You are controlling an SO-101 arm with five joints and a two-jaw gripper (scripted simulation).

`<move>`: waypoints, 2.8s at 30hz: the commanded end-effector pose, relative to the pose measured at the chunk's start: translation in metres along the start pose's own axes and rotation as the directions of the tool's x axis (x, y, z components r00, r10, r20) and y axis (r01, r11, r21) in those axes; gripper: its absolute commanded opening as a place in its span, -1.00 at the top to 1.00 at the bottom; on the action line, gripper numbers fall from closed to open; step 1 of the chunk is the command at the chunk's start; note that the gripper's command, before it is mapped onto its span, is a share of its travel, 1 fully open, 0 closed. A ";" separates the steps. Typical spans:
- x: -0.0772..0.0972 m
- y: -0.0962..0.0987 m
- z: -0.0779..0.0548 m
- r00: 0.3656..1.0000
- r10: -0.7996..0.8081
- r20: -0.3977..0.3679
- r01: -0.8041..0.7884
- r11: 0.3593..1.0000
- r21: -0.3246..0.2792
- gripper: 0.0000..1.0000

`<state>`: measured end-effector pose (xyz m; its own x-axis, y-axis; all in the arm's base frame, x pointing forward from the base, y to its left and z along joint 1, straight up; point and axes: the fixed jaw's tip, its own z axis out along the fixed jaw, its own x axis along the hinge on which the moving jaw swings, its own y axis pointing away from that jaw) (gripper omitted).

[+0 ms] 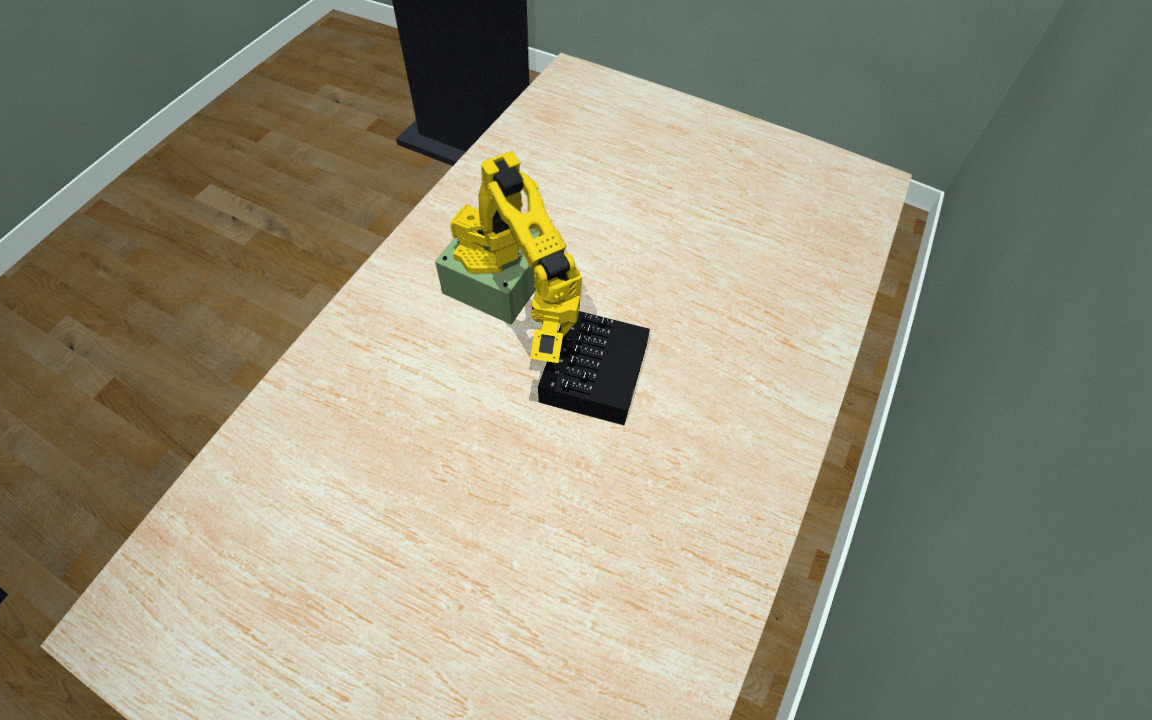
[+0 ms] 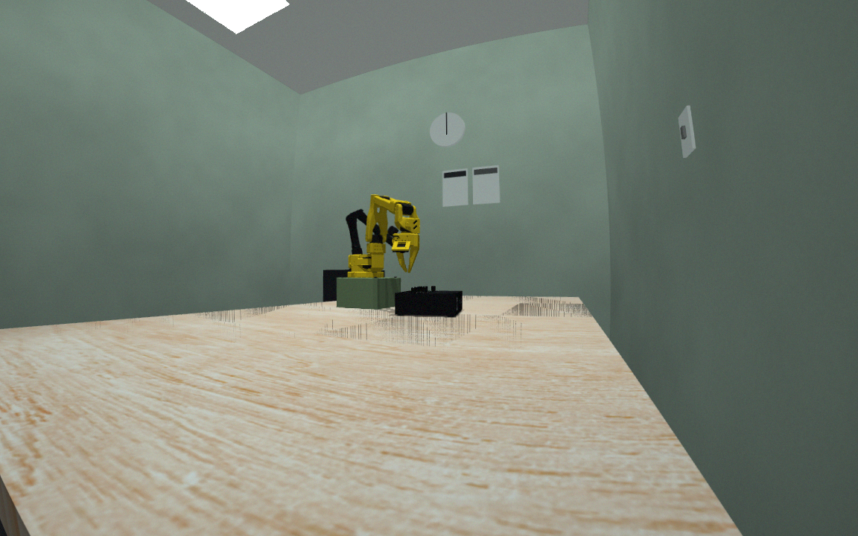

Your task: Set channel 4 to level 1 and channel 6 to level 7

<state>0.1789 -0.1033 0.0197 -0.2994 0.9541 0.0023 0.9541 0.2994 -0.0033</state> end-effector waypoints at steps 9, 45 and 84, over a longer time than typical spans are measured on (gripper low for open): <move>0.008 0.005 -0.002 0.988 -0.157 0.008 0.157 0.988 -0.006 1.00; 0.054 0.030 -0.004 0.343 -0.939 0.008 0.939 0.343 0.002 1.00; 0.132 0.044 -0.007 -1.000 0.009 -0.002 -0.009 -1.000 0.005 1.00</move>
<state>0.1860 0.0292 0.0256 0.1289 -0.9917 0.0012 -0.9916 -0.1289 -0.0052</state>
